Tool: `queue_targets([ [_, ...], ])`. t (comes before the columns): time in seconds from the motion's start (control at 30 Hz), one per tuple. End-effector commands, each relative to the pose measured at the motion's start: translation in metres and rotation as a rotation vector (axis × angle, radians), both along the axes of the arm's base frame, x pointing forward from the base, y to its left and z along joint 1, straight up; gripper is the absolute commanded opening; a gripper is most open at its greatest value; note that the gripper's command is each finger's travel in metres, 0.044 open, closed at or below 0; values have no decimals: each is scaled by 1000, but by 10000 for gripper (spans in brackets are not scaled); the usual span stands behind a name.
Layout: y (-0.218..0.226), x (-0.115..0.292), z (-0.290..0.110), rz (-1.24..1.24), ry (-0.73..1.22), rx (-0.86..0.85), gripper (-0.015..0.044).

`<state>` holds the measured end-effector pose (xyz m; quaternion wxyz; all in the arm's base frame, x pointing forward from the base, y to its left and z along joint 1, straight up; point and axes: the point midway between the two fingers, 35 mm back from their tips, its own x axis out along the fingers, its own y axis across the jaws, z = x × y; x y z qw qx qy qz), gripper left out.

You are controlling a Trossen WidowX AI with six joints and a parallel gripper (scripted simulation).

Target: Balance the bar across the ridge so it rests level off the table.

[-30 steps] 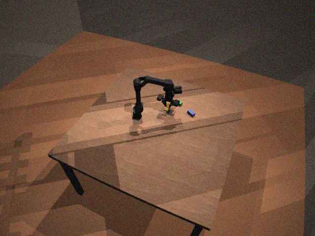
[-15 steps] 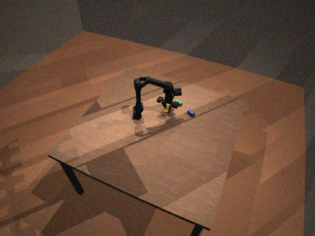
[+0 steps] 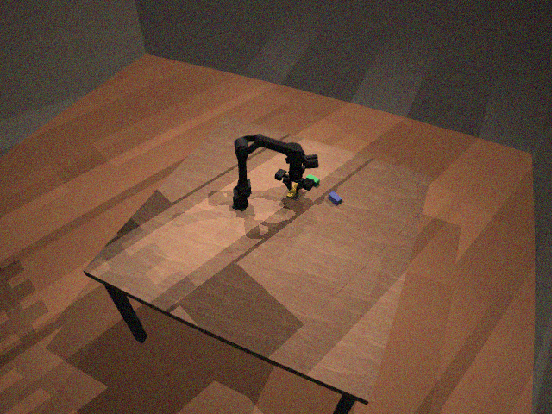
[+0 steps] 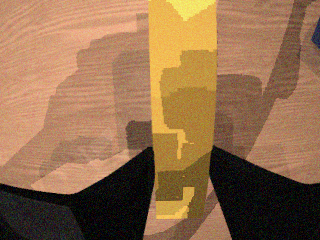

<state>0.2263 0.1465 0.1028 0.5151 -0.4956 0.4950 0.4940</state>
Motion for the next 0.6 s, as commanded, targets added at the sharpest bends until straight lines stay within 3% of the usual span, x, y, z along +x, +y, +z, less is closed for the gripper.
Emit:
queue_targets([
  [0.0,0,1,-1,-2,-3,-2,0],
  [0.57,0,1,-2,-2,-3,-2,0],
])
